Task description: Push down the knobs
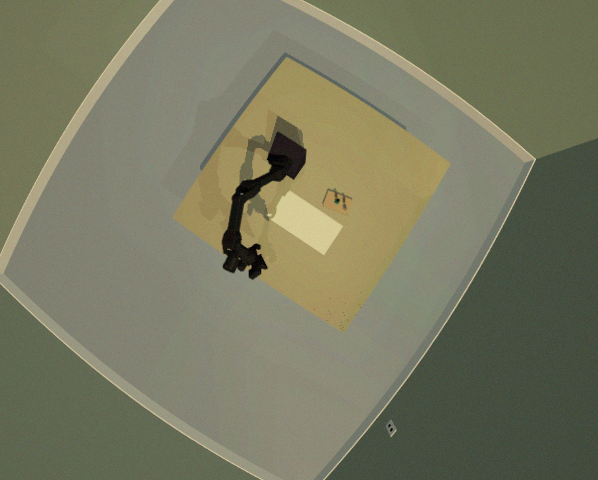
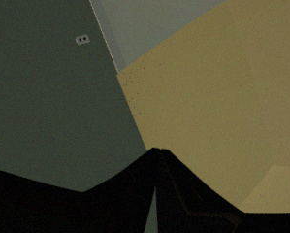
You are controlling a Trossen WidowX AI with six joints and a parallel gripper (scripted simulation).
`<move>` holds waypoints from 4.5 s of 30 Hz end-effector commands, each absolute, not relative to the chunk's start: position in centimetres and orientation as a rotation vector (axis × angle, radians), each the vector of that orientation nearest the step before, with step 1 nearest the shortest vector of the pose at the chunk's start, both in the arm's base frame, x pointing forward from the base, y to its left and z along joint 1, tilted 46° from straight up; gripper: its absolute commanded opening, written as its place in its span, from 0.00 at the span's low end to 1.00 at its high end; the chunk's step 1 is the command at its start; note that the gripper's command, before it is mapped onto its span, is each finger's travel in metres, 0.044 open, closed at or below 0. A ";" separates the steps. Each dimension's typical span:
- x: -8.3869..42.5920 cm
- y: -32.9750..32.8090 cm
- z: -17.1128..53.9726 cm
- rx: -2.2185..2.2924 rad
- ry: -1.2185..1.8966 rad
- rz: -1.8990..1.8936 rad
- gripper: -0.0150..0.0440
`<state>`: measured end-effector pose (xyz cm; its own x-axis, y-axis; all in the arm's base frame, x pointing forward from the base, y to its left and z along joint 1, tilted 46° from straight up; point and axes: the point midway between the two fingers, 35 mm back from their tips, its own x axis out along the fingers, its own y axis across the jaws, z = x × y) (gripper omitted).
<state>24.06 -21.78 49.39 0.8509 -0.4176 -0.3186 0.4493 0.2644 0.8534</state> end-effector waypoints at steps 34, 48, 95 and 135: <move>38.6 -15.4 28.1 0.891 0.777 -0.666 0.25; 40.4 -9.2 20.1 0.634 1.049 -0.678 0.25; 35.9 5.7 3.0 -0.650 1.400 -0.565 0.25; 36.2 3.5 0.8 -0.651 1.400 -0.566 0.25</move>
